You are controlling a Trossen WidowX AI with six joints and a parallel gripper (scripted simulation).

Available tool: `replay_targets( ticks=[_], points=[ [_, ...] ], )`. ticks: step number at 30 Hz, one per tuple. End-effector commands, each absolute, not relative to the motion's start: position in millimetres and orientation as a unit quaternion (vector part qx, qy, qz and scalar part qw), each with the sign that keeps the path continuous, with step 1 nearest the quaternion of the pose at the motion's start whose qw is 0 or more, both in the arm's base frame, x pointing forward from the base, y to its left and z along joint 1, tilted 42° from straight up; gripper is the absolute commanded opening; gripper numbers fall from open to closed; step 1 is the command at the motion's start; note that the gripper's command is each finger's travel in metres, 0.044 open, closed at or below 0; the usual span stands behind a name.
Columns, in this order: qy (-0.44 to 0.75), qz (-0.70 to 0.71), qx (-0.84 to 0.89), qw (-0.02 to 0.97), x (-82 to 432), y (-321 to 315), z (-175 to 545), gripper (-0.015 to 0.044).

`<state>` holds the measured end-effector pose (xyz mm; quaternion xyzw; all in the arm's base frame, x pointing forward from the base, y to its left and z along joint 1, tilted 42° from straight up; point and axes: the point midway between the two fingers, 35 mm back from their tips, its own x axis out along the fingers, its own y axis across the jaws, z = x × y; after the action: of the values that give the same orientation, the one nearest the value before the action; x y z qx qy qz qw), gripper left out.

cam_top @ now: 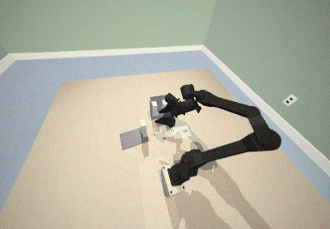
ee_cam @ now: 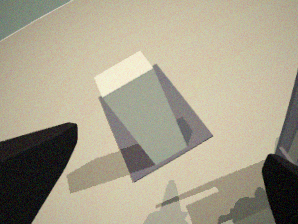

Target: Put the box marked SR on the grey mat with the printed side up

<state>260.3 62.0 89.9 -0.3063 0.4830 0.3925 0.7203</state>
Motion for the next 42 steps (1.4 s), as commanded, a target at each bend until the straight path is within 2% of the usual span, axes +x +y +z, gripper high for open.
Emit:
replay_targets(
  ticks=[1,42],
  points=[
    [0.486,0.395,-0.304,0.717,259.4,57.0,81.3,0.0440],
    [0.487,0.395,-0.304,0.717,261.6,45.4,42.6,0.0440]
  ],
)
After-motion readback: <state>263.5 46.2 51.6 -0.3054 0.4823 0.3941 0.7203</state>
